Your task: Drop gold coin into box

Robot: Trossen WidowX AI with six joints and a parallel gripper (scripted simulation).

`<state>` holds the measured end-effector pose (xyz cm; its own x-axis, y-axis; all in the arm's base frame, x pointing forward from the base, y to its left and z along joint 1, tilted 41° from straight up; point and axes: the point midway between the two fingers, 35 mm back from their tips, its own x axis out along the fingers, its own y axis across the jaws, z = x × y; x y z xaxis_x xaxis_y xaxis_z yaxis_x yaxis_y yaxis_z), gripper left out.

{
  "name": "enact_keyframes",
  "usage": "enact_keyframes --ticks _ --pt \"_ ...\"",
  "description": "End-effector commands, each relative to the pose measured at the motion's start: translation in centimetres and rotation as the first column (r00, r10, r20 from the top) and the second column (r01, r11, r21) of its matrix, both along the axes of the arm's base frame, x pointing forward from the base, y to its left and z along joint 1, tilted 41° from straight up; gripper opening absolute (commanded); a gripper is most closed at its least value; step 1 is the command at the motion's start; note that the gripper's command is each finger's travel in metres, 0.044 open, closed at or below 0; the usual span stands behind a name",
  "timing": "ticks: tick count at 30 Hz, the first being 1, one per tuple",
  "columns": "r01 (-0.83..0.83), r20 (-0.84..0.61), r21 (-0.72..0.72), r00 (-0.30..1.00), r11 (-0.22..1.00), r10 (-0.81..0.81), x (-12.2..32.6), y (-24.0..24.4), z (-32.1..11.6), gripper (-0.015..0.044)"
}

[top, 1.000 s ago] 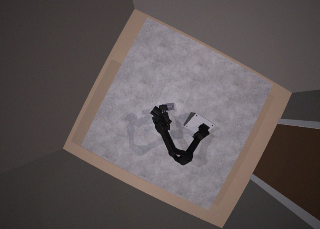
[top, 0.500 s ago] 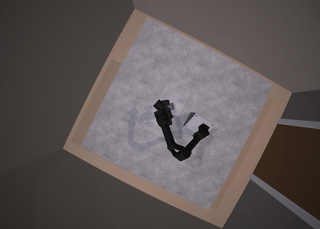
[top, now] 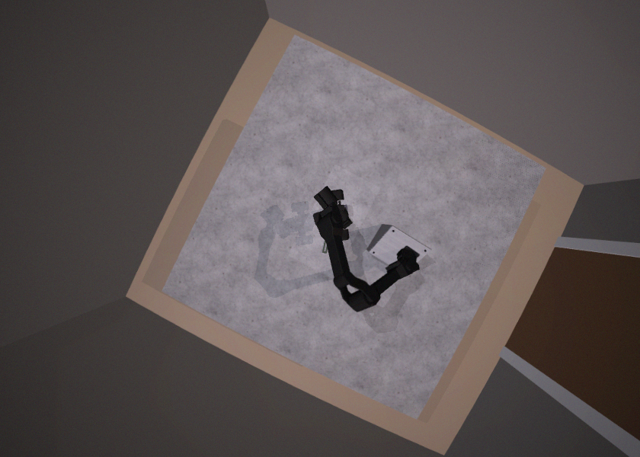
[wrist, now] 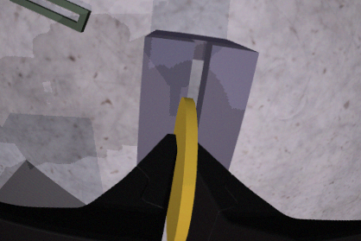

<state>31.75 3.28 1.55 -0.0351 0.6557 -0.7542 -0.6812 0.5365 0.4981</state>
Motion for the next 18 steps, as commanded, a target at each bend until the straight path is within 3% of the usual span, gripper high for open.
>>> enact_keyframes --ticks 1,18 --pt "-0.002 0.013 -0.002 1.000 1.000 0.002 0.34 -0.72 -0.42 0.0000" --pt "-0.002 0.002 0.001 1.000 1.000 0.002 0.20 -0.56 -0.37 0.0000"
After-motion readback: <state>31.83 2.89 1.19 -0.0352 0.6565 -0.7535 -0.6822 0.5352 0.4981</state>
